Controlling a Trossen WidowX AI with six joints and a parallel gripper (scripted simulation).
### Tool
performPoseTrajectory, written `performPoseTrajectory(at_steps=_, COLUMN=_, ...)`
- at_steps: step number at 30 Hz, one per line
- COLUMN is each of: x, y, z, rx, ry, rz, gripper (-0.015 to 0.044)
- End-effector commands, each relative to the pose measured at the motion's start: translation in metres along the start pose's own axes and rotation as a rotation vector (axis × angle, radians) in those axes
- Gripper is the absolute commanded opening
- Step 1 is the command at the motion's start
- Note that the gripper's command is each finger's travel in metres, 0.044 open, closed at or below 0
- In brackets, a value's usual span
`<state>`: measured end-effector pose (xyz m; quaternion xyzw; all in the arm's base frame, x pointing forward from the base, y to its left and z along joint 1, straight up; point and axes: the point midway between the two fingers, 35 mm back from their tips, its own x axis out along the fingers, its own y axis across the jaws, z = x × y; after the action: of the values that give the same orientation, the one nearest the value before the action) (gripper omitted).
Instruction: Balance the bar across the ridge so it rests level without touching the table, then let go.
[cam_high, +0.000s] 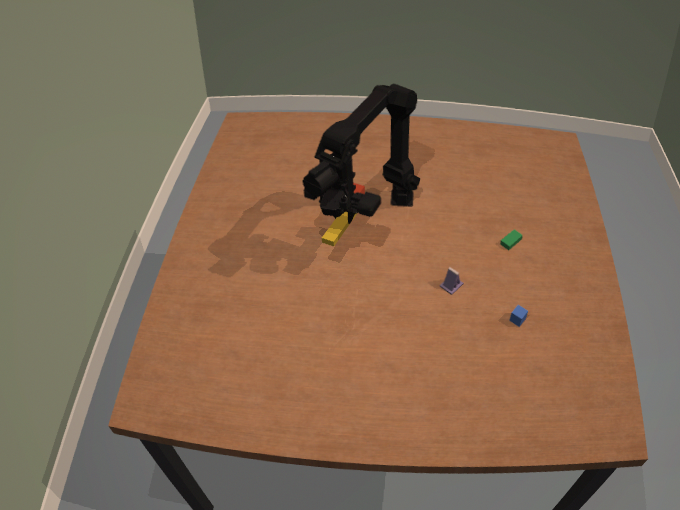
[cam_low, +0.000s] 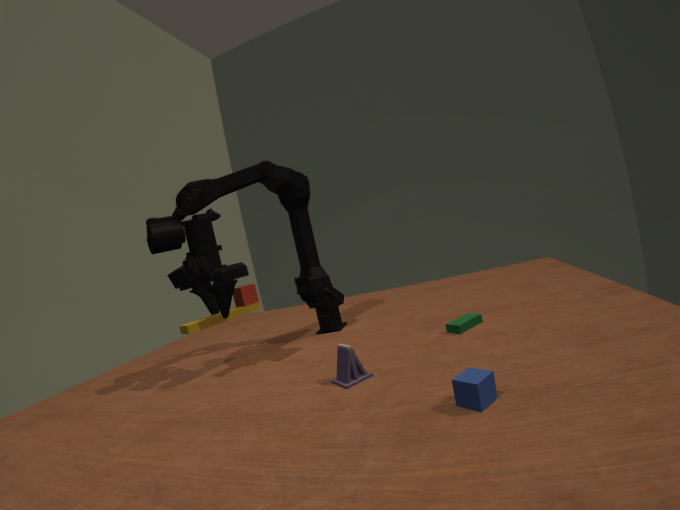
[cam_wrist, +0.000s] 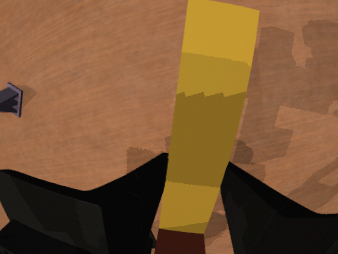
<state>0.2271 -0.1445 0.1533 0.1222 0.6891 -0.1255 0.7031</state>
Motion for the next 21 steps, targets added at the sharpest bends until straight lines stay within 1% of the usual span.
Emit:
performPoseTrajectory(at_steps=1, x=-0.003, y=0.007, z=0.007, rx=0.016, ry=-0.008, rz=-0.004, gripper=0.0)
performPoseTrajectory(at_steps=21, x=-0.007, y=0.064, z=0.036, rx=0.088, ry=-0.01, rz=0.002, gripper=0.0)
